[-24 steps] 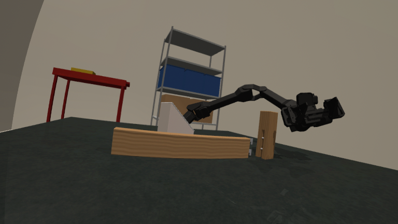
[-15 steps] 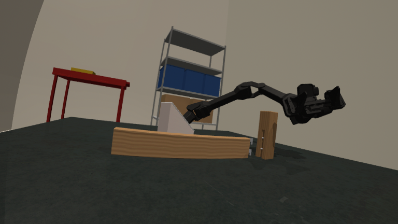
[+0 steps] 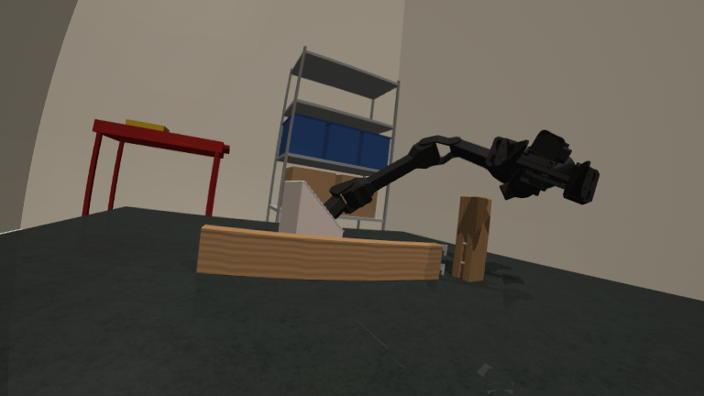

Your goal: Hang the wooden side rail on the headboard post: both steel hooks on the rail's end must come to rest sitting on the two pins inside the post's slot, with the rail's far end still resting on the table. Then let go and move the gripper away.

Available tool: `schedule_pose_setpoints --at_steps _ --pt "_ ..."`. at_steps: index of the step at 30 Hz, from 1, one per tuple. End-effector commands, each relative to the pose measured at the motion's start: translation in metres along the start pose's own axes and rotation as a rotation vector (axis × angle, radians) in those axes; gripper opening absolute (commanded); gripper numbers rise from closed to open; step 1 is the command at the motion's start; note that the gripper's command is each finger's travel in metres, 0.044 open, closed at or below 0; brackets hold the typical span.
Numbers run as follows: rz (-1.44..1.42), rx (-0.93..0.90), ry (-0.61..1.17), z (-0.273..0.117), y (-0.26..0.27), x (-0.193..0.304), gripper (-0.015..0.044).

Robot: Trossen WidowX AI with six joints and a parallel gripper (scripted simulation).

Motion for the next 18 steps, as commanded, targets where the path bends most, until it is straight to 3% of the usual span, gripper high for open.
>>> schedule_pose_setpoints --at_steps 1,9,18 --pt "-0.358 -0.053 0.122 0.007 -0.026 -0.004 0.0440" --pt "-0.955 -0.257 0.288 0.009 -0.069 0.005 0.0440" --pt "-1.483 -0.586 0.331 -0.004 -0.111 0.019 0.0440"
Point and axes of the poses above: the point midway between the two fingers, 35 mm back from their tips, its own z axis out along the fingers, its own y axis across the jaws, x = y × z, the point moved 1 cm from there along -z, back along the fingers, and after that the axes turned 9 degrees about z, right-handed, at the moved point
